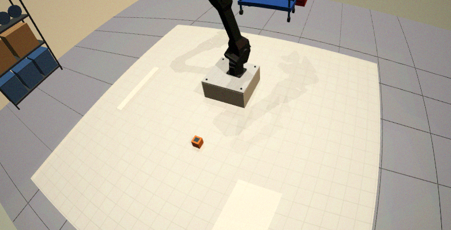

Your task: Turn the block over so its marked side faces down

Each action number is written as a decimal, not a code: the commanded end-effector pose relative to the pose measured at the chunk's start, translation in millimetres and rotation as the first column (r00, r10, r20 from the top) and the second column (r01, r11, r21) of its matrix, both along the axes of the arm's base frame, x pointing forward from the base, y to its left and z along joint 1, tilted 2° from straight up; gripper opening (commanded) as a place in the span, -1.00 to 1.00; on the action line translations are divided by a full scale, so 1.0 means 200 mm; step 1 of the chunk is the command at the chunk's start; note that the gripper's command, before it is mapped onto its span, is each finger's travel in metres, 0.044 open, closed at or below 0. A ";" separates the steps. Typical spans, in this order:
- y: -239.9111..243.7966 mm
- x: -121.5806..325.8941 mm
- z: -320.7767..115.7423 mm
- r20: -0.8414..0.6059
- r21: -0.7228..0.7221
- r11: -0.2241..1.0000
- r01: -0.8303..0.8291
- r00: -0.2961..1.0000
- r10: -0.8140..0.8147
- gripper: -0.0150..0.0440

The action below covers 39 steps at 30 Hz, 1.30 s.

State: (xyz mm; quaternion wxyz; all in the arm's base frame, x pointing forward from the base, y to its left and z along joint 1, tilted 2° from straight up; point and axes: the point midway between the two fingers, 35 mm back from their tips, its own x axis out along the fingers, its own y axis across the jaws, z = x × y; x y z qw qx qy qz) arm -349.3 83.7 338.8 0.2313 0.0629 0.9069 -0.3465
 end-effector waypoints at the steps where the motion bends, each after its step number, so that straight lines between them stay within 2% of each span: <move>1: 0.01 0.00 0.00 0.002 -0.004 1.000 0.010 1.000 -0.010 0.95; 6: 0.34 0.13 -0.08 0.061 -0.116 0.955 0.272 0.962 -0.266 1.00; 10: 0.60 0.24 -0.16 0.138 -0.237 0.838 0.492 0.871 -0.472 1.00; 16: 0.96 0.53 -0.29 0.261 -0.390 0.522 0.758 0.635 -0.727 1.00; 21: 1.19 0.82 -0.40 0.365 -0.478 0.192 0.857 0.392 -0.844 1.00; 26: 1.34 1.15 -0.50 0.474 -0.531 -0.159 0.833 0.135 -0.870 1.00; 30: 1.42 1.43 -0.60 0.565 -0.544 -0.429 0.721 -0.063 -0.823 1.00; 35: 1.44 1.80 -0.69 0.645 -0.538 -0.676 0.504 -0.271 -0.714 1.00; 39: 1.40 2.09 -0.77 0.706 -0.517 -0.811 0.273 -0.399 -0.584 1.00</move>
